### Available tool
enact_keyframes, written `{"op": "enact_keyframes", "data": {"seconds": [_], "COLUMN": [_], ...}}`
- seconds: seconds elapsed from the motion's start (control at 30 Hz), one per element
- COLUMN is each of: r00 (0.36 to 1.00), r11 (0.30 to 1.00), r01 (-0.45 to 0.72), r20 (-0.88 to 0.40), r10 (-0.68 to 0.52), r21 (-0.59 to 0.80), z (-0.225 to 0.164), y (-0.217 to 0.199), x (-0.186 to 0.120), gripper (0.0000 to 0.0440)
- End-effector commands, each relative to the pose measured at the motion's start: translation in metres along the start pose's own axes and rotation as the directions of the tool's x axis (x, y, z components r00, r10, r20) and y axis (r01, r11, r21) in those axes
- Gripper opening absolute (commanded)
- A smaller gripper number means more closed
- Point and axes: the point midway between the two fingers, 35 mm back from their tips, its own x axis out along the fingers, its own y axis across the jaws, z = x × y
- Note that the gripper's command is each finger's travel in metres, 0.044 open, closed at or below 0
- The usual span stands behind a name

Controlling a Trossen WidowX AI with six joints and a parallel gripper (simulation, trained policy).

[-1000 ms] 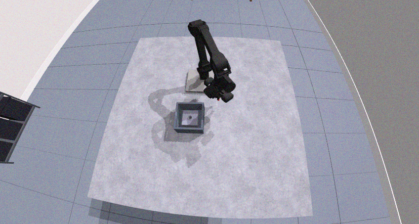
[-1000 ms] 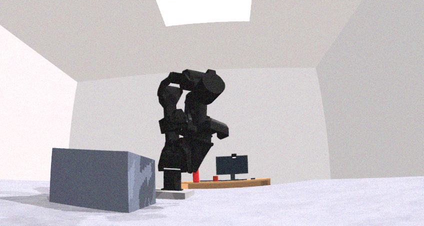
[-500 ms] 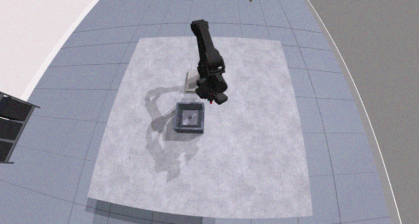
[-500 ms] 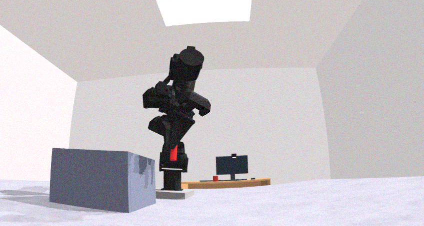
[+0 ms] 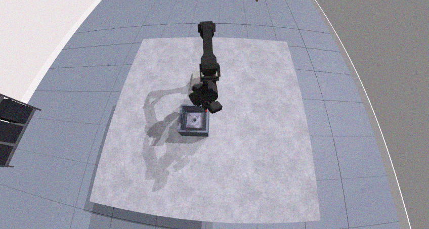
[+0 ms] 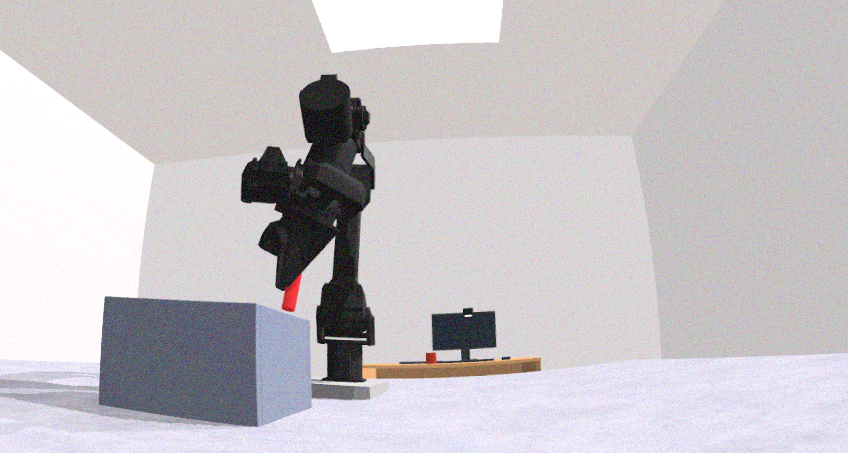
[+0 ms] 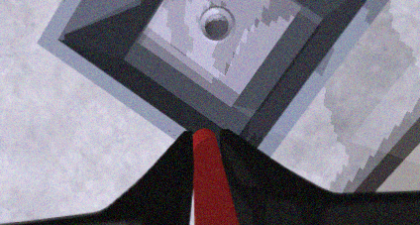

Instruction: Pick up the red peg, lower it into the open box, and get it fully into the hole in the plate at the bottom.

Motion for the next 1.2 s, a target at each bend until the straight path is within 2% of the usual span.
{"op": "enact_keyframes", "data": {"seconds": [0.0, 0.47, 0.9, 0.97, 1.1, 1.17], "r00": [1.000, 0.999, 0.997, 0.996, 0.993, 0.991], "r11": [1.000, 0.996, 0.994, 0.994, 0.994, 0.993], "r01": [0.007, 0.031, 0.076, 0.086, 0.103, 0.117], "r20": [0.014, 0.021, -0.036, -0.045, -0.058, -0.068], "r10": [-0.007, -0.033, -0.074, -0.083, -0.100, -0.115], "r21": [0.014, 0.079, 0.081, 0.072, 0.047, 0.032], "z": [0.012, 0.051, 0.059, 0.059, 0.061, 0.062], "y": [0.000, -0.006, -0.012, -0.013, -0.015, -0.016], "x": [0.005, 0.033, 0.069, 0.075, 0.083, 0.085], "gripper": [0.0000, 0.0004, 0.0008, 0.0034, 0.0127, 0.0141]}}
